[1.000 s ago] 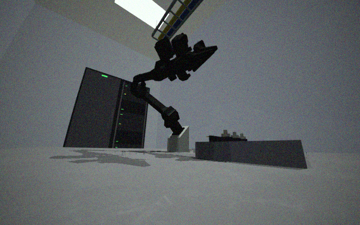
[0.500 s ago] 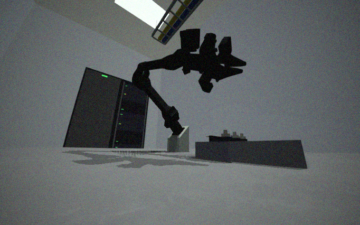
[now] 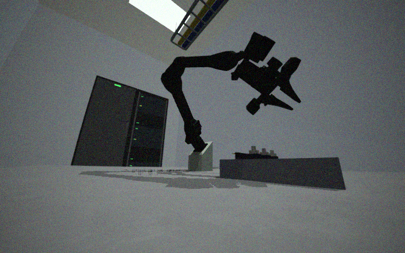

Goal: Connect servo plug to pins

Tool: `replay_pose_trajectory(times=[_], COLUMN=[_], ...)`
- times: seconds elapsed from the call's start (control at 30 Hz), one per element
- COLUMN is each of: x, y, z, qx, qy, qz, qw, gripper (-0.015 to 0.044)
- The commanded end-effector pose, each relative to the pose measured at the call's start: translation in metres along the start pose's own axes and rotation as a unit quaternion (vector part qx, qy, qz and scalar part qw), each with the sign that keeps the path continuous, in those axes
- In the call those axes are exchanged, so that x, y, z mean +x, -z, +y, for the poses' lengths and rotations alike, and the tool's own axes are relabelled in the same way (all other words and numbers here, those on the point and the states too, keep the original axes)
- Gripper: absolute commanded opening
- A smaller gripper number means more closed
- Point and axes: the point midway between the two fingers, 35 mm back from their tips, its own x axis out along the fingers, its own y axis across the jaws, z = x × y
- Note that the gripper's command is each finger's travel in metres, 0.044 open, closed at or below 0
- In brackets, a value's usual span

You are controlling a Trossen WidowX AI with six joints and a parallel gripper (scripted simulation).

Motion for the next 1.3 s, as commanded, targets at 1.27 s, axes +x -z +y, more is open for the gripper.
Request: replay_pose_trajectory(times=[1.27], x=[0.131], y=[0.137], z=[-0.075], qx=[0.155], qy=[0.321], qz=[-0.165], qw=[0.92], gripper=[0.0115])
